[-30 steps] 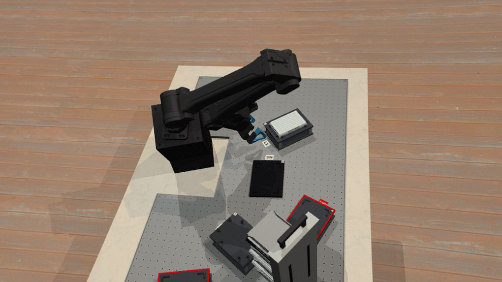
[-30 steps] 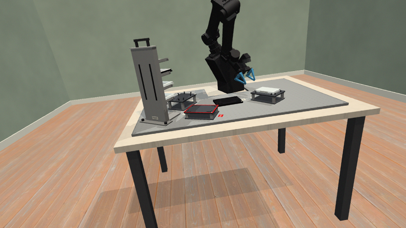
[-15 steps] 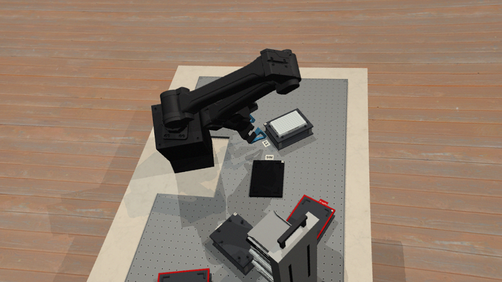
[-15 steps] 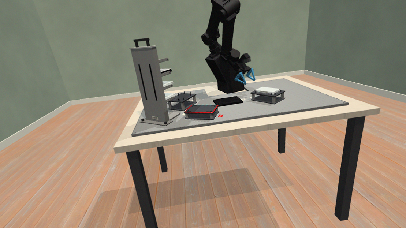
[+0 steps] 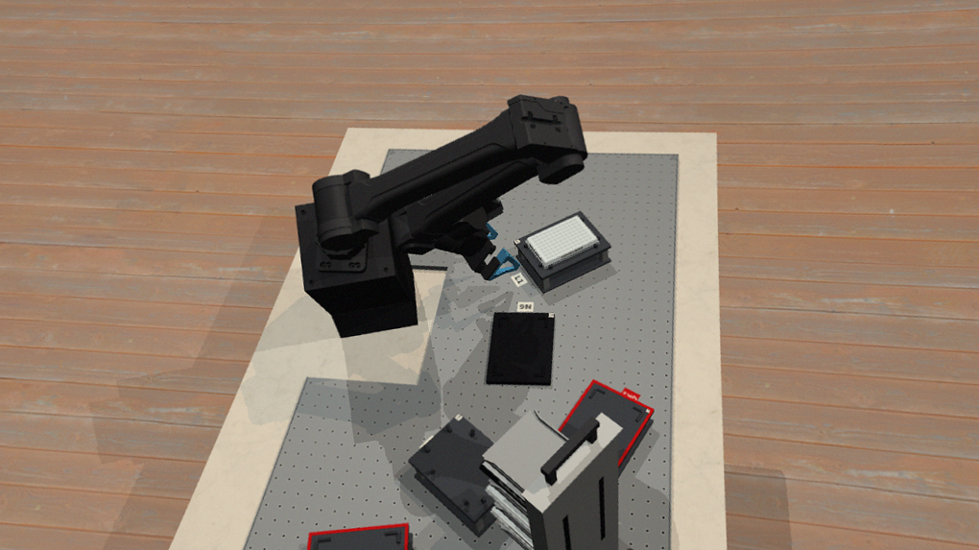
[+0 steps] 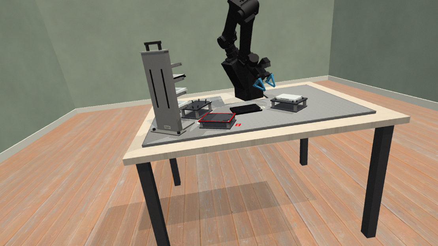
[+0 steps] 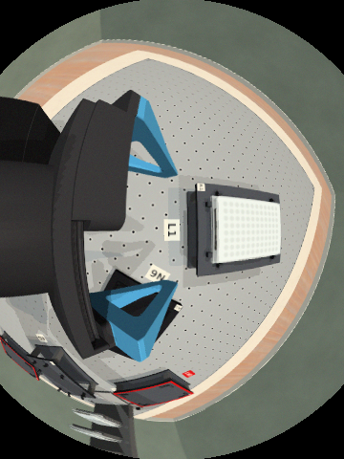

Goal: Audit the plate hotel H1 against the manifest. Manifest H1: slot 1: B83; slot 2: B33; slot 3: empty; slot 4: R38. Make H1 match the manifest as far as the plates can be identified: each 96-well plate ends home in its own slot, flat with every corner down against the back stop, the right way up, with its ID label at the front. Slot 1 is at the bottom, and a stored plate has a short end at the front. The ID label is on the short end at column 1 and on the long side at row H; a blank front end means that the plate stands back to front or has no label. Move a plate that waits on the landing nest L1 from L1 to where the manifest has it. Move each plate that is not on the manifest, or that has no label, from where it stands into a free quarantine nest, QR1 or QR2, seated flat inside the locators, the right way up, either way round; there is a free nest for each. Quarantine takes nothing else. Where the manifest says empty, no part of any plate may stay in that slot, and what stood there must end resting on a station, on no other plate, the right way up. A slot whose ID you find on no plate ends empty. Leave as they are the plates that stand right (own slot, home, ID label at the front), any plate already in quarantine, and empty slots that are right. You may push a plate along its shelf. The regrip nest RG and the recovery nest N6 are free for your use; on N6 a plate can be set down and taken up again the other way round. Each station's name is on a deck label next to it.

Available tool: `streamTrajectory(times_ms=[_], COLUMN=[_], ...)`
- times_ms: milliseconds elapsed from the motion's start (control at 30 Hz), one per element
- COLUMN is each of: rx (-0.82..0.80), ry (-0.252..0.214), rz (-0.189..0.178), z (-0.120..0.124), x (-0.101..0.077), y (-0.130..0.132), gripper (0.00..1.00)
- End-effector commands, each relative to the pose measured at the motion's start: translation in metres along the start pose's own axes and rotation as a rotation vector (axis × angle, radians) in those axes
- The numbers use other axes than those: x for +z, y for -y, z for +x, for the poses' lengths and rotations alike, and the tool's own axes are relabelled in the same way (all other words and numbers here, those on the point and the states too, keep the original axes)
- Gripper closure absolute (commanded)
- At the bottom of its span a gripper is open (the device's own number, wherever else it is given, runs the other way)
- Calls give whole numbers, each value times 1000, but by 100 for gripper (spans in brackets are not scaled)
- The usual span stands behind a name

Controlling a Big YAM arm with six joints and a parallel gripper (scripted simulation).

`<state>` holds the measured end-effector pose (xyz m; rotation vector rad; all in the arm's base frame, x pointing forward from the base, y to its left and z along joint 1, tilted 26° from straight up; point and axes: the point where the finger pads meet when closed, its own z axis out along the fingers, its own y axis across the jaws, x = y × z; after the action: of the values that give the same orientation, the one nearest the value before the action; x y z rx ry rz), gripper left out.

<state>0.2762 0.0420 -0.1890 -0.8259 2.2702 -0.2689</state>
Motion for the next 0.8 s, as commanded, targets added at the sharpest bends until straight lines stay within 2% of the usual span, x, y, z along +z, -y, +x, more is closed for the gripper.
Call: streamTrajectory(times_ms=[0, 333, 767], rx=[-20, -20, -20], ry=[-16, -14, -14], rz=[-14, -13, -13], z=[-7, -16, -16], x=[-24, -33, -33], y=[-3, -3, -3], gripper=[0, 0, 0])
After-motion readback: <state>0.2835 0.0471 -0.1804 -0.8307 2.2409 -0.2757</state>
